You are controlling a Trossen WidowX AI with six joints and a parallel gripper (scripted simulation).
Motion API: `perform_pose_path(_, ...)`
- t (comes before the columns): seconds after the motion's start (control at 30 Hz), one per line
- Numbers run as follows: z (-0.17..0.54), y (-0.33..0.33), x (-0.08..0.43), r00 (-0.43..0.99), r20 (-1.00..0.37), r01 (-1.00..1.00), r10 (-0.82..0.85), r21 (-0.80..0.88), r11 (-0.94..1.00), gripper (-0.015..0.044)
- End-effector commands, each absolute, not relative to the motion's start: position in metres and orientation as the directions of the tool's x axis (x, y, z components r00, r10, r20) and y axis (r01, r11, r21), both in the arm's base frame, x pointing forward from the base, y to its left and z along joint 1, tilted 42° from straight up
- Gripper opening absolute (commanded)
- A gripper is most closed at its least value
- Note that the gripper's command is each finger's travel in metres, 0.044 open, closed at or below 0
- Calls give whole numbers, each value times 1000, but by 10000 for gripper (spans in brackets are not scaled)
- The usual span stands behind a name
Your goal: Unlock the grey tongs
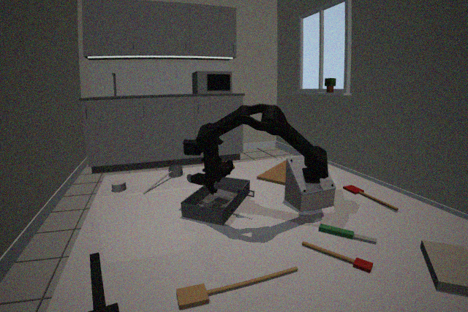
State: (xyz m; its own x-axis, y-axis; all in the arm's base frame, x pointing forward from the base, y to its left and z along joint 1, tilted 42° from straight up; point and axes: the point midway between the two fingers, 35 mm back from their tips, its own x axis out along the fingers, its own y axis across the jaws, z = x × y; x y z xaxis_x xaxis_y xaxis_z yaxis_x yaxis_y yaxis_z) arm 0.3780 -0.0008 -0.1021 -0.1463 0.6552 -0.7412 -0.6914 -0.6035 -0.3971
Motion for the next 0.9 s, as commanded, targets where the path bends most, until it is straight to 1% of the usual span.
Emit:
perform_pose_path(0.0,-59,-46,391,-110,-752,-694,649,-410,-592,-150)
perform_pose_path(0.13,-26,-73,391,-111,-751,-695,651,-410,-591,-150)
perform_pose_path(0.57,-26,-72,390,-115,-747,-702,655,-405,-586,-150)
perform_pose_path(0.7,-28,-76,389,-114,-749,-762,653,-356,-541,-150)
perform_pose_path(0.87,-33,-85,387,-112,-752,-869,650,-243,-431,-150)
